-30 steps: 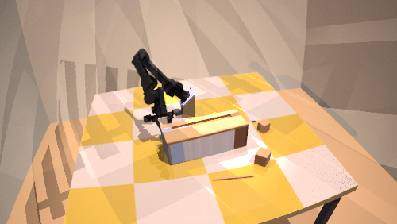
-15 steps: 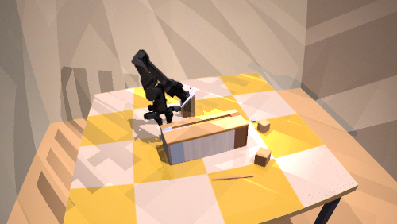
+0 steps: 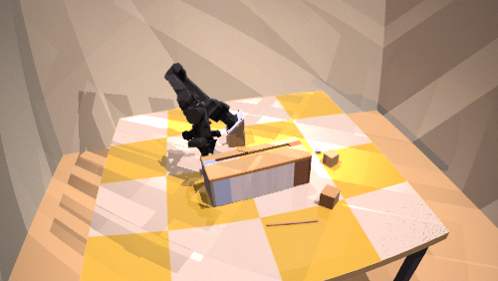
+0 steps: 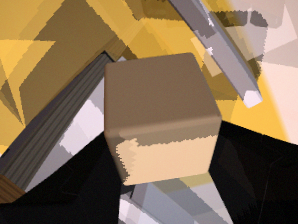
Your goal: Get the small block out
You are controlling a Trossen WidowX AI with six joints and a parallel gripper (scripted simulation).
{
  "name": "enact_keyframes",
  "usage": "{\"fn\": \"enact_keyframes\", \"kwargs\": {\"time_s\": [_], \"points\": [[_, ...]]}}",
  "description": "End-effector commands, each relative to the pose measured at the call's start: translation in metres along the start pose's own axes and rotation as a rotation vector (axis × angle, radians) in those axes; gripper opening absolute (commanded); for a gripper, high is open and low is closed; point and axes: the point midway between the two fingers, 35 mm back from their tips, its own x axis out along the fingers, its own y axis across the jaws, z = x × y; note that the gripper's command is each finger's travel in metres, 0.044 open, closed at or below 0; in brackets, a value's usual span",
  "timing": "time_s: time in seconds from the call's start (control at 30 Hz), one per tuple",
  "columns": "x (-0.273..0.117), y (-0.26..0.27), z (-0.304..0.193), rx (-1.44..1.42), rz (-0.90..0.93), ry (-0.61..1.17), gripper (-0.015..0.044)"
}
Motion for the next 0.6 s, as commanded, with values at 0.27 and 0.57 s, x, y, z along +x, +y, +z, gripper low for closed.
{"fn": "enact_keyframes", "kwargs": {"time_s": [0.27,0.57], "points": [[-0.009,0.003,-0.003,-0.462,-0.001,-0.022,0.0],[-0.015,0.002,-0.006,-0.829,-0.013,-0.037,0.0]]}}
